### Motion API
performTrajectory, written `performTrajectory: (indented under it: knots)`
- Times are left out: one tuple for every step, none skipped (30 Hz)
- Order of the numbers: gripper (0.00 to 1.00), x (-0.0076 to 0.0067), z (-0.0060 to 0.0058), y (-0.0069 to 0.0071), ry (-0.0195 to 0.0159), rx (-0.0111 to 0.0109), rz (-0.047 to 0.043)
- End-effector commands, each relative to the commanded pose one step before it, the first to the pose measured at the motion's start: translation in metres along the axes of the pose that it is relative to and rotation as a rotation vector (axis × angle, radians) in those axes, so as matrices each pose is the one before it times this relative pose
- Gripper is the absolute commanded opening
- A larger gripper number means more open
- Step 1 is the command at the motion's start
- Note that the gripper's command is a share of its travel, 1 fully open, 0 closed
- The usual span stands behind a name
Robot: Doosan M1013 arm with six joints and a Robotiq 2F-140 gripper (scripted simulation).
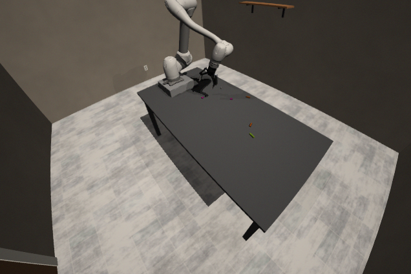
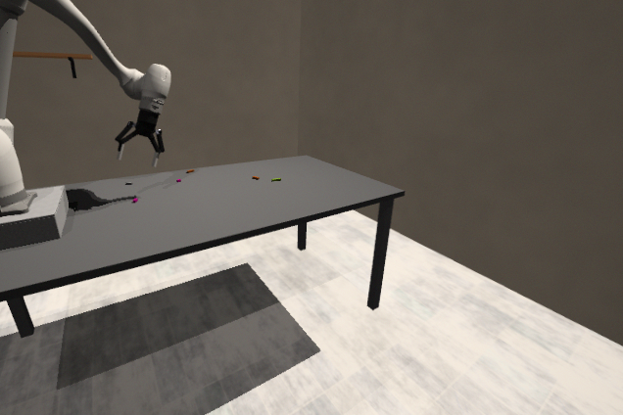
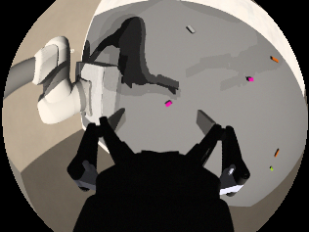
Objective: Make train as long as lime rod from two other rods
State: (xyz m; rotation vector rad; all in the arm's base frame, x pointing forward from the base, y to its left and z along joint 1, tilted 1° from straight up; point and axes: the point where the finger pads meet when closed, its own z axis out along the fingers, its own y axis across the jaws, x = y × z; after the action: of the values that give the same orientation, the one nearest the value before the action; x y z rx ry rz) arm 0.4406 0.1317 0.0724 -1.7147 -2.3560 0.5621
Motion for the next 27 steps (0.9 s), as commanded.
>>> performTrajectory:
  knots:
    - [1.0, -0.00711, -0.01384, 0.03948, 0.01011, -0.02327, 0.07186]
    - [1.0, -0.00184, -0.00409, 0.01291, 0.00396, -0.00797, 0.02365]
    - [1.0, -0.00164, -0.00387, 0.0129, 0.00405, -0.00787, 0.02354]
    - [1.0, -0.00139, -0.00355, 0.01249, 0.004, -0.00753, 0.02272]
    - [1.0, -0.00121, -0.00337, 0.01251, 0.00409, -0.00747, 0.02272]
    - [1.0, -0.00104, -0.0032, 0.0126, 0.0042, -0.00744, 0.02283]
    - [1.0, -0.00086, -0.00303, 0.01265, 0.00431, -0.0074, 0.02289]
    - [1.0, -0.00068, -0.00285, 0.01268, 0.00441, -0.00735, 0.02293]
    - [1.0, -0.00051, -0.00267, 0.01273, 0.00451, -0.00731, 0.023]
    - [1.0, -0.00033, -0.00249, 0.01275, 0.00461, -0.00725, 0.02304]
    - [1.0, -0.00015, -0.00231, 0.01277, 0.00471, -0.0072, 0.0231]
    - [1.0, 0.00003, -0.00214, 0.01279, 0.00481, -0.00715, 0.02316]
    - [1.0, 0.00021, -0.00196, 0.01281, 0.00491, -0.0071, 0.02322]
    - [1.0, 0.0, 0.0, 0.0, 0.0, 0.0, 0.0]
    - [1.0, 0.0, 0.0, 0.0, 0.0, 0.0, 0.0]
    - [1.0, 0.00074, -0.00455, 0.03423, 0.01362, -0.01871, 0.06232]
    - [1.0, 0.0004, -0.0006, 0.00579, 0.00238, -0.00313, 0.01059]
    - [1.0, 0.00068, -0.00087, 0.00911, 0.00378, -0.0049, 0.0167]
    - [1.0, 0.00109, -0.00112, 0.01326, 0.0056, -0.00708, 0.02437]
    - [1.0, 0.00128, -0.00093, 0.01322, 0.0057, -0.00701, 0.02441]
    - [1.0, 0.00142, -0.00072, 0.0128, 0.00563, -0.00674, 0.02374]
    - [1.0, 0.00158, -0.00053, 0.01271, 0.00571, -0.00665, 0.0237]
    - [1.0, 0.00175, -0.00035, 0.0127, 0.00582, -0.0066, 0.02382]
    - [1.0, 0.00191, -0.00017, 0.01267, 0.00593, -0.00654, 0.02391]
    - [1.0, 0.00208, 0.00001, 0.01263, 0.00603, -0.00648, 0.02399]
    - [1.0, 0.00224, 0.00019, 0.01259, 0.00614, -0.00642, 0.02408]
    - [1.0, 0.00239, 0.00037, 0.01254, 0.00624, -0.00636, 0.02416]
